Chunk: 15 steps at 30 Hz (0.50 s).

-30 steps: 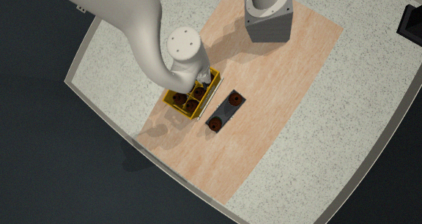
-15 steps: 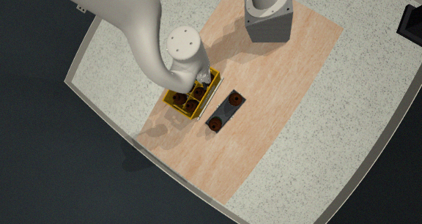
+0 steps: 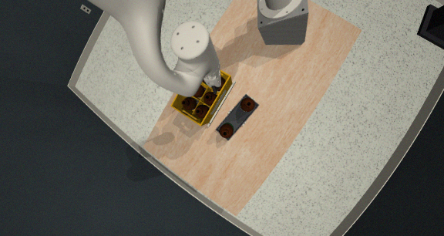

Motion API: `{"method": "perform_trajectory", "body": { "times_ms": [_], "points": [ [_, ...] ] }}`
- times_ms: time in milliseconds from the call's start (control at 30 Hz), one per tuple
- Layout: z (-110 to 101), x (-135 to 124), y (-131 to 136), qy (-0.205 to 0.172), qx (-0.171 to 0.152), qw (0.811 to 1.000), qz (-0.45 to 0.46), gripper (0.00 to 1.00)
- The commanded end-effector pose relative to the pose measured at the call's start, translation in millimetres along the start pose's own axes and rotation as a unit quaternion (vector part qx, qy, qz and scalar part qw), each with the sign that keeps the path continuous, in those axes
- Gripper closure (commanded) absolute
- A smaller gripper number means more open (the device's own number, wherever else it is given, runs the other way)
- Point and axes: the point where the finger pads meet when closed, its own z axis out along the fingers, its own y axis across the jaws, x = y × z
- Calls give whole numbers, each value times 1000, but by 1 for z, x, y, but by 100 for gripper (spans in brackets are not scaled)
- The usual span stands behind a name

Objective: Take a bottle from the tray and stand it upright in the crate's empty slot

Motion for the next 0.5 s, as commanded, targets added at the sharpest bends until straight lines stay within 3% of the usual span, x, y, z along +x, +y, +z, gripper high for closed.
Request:
{"method": "perform_trajectory", "body": {
  "times_ms": [0, 467],
  "points": [
    [-10, 0, -1, 0, 0, 1000, 0, 35],
    [-40, 0, -1, 0, 0, 1000, 0, 35]
  ]
}}
